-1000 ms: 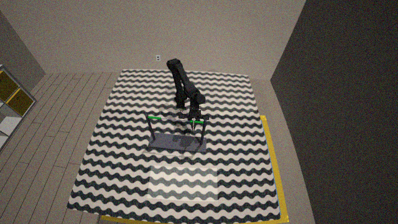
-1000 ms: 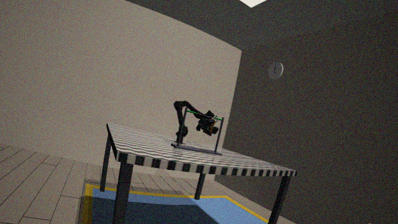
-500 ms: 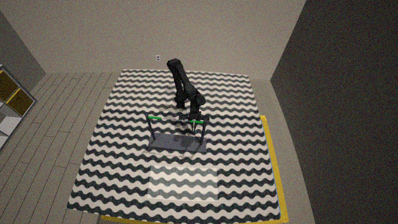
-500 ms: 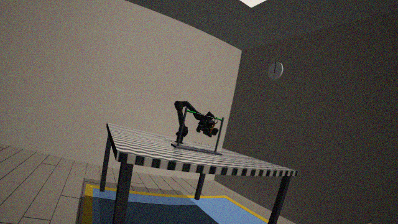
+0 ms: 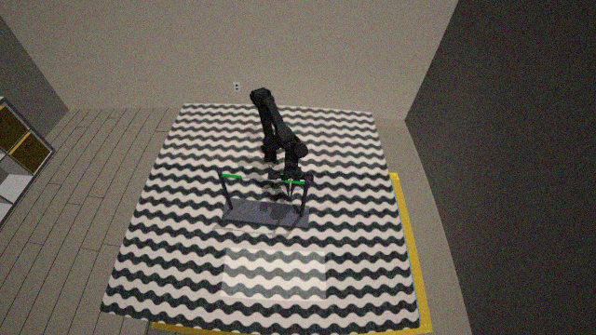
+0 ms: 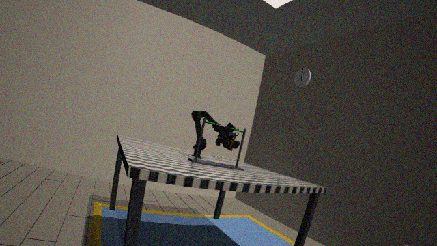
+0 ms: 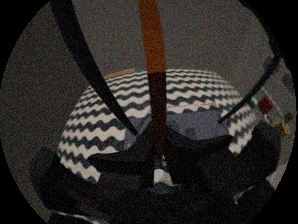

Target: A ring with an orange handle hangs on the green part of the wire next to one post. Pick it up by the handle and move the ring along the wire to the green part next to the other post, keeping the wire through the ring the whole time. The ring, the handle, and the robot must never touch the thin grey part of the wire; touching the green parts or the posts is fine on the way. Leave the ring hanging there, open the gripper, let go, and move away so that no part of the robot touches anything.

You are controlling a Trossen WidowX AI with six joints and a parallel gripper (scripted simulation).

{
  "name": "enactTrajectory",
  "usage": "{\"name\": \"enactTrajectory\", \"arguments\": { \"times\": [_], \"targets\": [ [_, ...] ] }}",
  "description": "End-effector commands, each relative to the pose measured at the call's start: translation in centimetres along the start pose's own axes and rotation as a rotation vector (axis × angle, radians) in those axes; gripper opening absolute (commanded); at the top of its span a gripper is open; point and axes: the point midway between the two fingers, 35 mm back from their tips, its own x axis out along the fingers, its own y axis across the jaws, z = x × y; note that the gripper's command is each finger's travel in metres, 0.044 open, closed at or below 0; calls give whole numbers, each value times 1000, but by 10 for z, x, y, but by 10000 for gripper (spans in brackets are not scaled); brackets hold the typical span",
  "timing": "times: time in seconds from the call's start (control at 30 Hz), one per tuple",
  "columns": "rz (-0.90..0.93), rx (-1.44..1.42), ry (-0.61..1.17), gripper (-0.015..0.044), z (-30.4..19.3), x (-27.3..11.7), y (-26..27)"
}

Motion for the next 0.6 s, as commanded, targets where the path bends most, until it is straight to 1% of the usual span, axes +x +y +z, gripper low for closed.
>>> {"name": "enactTrajectory", "arguments": {
  "times": [0.0, 0.23, 0.57],
  "targets": [
    [-3, 3, 1, -150, -1, 0, -1],
    [-3, 3, 1, -150, -1, 0, -1],
    [-1, 0, 0, 112, 0, 0, 0]
  ]
}}
